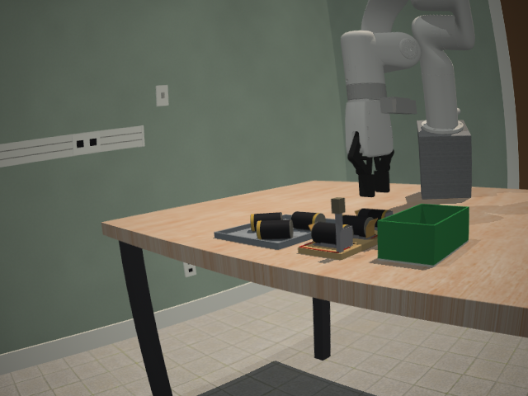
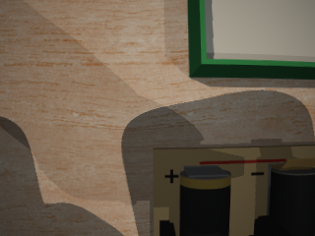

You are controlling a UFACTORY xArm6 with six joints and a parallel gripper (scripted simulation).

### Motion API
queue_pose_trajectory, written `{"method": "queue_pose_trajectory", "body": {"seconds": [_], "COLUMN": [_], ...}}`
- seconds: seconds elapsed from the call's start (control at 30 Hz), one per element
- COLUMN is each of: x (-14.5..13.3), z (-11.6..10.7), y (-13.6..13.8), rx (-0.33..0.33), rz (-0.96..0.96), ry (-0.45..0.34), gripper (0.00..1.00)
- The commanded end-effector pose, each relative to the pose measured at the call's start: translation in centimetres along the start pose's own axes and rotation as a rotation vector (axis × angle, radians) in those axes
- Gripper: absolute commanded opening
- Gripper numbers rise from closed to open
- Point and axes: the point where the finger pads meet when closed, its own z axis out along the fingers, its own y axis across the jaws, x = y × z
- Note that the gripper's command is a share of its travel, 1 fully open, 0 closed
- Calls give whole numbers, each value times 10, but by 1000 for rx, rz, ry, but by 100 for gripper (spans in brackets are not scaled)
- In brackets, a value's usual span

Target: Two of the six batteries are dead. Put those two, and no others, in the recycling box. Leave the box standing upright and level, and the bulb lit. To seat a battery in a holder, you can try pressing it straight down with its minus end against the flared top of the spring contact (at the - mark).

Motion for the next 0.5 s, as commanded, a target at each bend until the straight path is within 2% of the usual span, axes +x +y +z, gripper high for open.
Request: {"method": "queue_pose_trajectory", "body": {"seconds": [0.0,0.47], "x": [0,1], "z": [1,1], "y": [2,4], "rx": [-8,-8], "rz": [-1,-1], "ry": [9,9], "gripper": [51,51]}}
